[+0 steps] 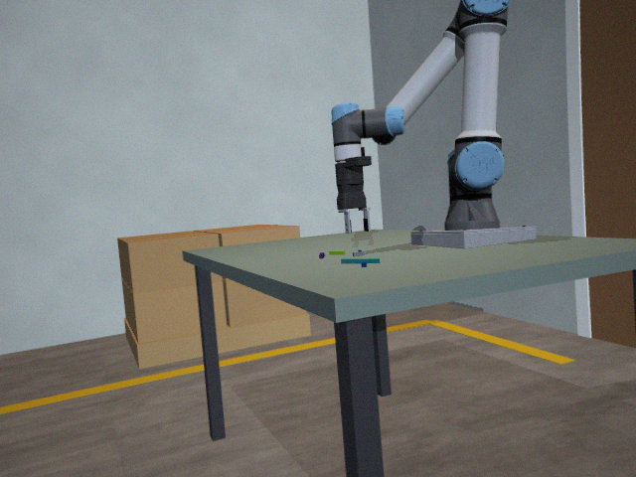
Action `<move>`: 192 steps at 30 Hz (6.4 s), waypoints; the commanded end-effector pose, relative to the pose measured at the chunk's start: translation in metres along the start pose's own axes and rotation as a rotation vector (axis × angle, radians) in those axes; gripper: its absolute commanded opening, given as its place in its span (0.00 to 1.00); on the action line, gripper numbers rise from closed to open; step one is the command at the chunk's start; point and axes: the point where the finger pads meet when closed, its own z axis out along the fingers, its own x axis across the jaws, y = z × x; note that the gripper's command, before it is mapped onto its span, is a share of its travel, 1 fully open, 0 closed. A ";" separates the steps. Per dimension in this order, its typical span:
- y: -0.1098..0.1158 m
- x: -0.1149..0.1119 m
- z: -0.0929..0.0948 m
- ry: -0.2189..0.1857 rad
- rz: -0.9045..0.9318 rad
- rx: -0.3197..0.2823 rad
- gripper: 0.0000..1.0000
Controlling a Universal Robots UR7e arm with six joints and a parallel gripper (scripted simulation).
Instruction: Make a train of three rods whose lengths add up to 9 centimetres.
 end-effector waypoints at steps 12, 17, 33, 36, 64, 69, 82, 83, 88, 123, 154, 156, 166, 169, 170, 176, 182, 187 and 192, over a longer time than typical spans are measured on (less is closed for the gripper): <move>0.008 0.011 -0.001 0.001 0.167 -0.001 1.00; 0.011 0.016 -0.001 0.001 0.254 -0.001 1.00; 0.026 0.035 -0.001 0.001 0.589 -0.001 1.00; 0.031 0.041 -0.001 0.001 0.693 -0.001 1.00; 0.066 0.070 -0.001 0.001 1.309 -0.001 1.00; 0.071 0.073 0.000 0.001 1.391 -0.001 1.00; 0.082 0.080 0.000 0.002 1.571 -0.001 1.00; 0.082 0.080 0.000 0.002 1.571 -0.001 1.00; 0.081 0.080 0.000 0.001 1.574 -0.001 1.00; 0.081 0.079 0.000 0.001 1.573 -0.001 1.00; 0.081 0.079 0.000 0.001 1.573 -0.001 1.00; 0.081 0.079 0.000 0.001 1.573 -0.001 1.00; 0.081 0.079 0.000 0.001 1.573 -0.001 1.00; 0.081 0.079 0.000 0.001 1.573 -0.001 1.00; 0.081 0.079 0.000 0.001 1.573 -0.001 1.00; 0.078 0.081 0.000 0.001 1.577 0.000 1.00; 0.066 0.086 0.000 0.002 1.613 0.001 1.00; 0.055 0.090 0.000 0.002 1.646 0.002 1.00; 0.028 0.098 -0.001 0.001 1.723 0.003 1.00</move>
